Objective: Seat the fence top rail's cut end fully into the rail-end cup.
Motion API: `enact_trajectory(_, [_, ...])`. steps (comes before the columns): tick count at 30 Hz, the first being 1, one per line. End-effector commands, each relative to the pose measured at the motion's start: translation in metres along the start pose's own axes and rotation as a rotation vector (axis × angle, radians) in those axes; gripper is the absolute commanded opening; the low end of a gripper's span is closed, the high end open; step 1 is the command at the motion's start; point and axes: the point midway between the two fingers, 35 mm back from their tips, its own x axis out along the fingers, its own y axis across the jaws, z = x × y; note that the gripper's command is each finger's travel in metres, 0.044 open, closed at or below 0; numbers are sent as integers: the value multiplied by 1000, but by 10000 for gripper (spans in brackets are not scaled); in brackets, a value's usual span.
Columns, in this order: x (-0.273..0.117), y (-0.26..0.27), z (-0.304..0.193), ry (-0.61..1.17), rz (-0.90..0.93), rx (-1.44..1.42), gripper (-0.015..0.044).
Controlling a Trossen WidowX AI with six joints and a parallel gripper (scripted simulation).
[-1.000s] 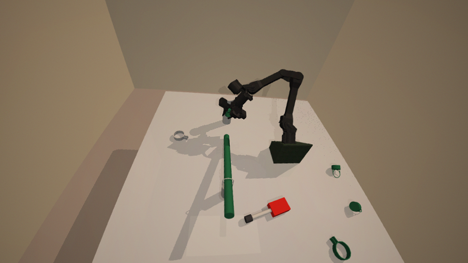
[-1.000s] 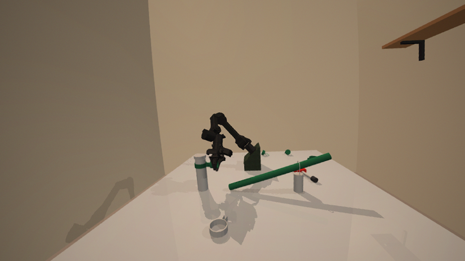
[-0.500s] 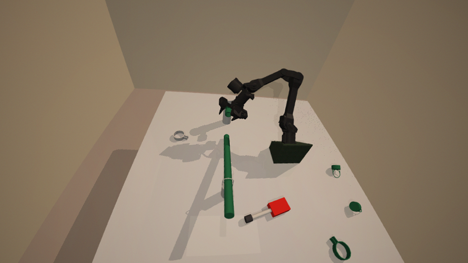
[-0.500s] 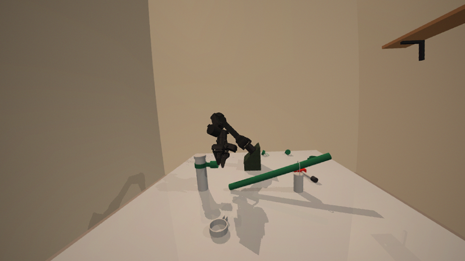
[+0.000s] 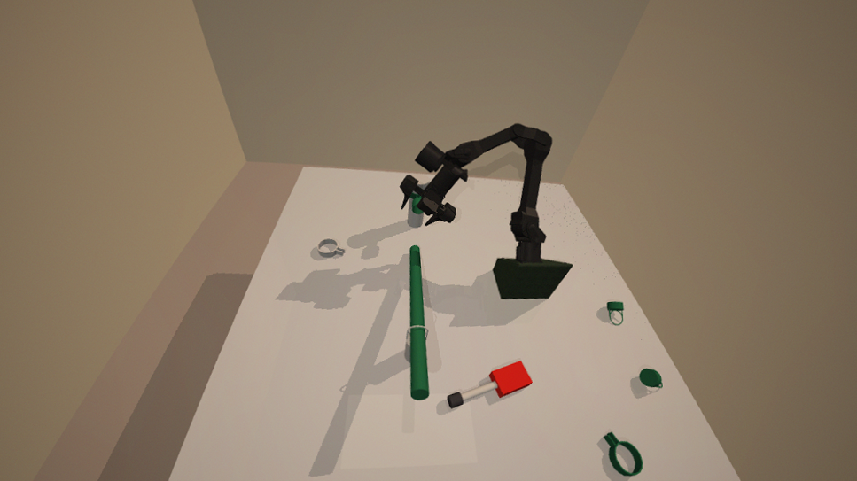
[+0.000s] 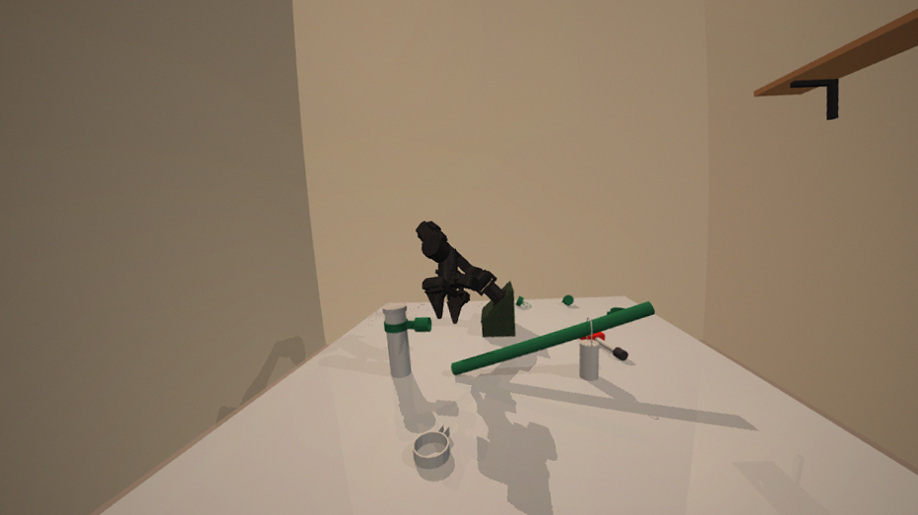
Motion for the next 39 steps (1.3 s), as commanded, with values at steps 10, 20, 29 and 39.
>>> enact_trajectory(10, [-47, -2, 71, 37, -5, 877, 440])
enact_trajectory(20, [-69, 0, 95, 39, -54, 1217, 440])
enact_trajectory(29, [-79, 1, 104, 29, -81, 1407, 440])
enact_trajectory(39, [-79, 1, 104, 29, -81, 1407, 440])
